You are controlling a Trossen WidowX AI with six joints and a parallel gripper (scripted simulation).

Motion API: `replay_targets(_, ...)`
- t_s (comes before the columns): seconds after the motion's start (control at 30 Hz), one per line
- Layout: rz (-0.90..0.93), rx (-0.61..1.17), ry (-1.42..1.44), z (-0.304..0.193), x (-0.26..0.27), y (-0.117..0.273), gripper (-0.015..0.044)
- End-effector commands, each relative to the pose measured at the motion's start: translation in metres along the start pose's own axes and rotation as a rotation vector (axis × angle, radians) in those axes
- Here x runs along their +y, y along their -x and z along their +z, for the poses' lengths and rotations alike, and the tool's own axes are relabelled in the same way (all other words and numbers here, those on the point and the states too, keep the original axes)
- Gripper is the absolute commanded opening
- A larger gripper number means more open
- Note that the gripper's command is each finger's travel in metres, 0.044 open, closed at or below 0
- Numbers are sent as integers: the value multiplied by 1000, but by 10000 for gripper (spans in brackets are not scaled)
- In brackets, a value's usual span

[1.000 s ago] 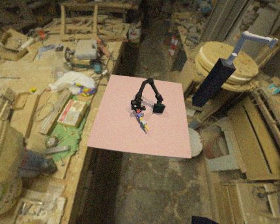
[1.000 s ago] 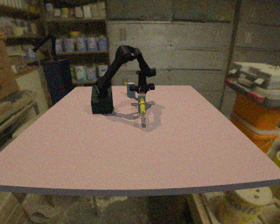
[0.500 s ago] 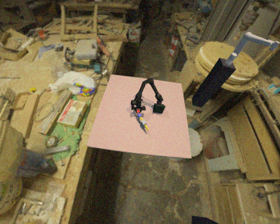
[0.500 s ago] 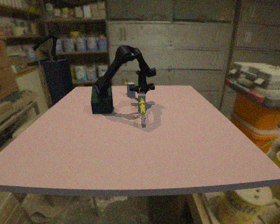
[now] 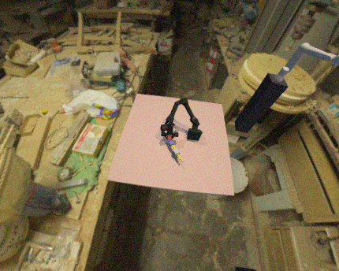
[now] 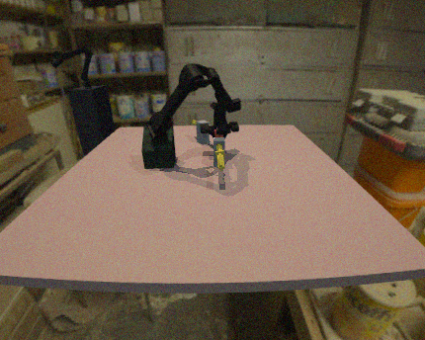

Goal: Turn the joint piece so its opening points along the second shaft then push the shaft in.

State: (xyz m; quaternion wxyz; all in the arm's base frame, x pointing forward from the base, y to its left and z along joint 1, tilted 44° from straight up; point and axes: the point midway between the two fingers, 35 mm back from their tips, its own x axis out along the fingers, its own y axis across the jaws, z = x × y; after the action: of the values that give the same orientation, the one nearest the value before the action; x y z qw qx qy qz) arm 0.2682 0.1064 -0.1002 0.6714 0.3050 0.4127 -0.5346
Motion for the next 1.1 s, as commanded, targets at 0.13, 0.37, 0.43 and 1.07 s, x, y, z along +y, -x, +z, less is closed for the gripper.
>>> replay_targets(0.13,0,0,0,0,0,0,0)
replay_targets(0.37,0,0,0,0,0,0,0)
replay_targets(0.43,0,0,0,0,0,0,53)
replay_targets(1.07,0,0,0,0,0,0,440)
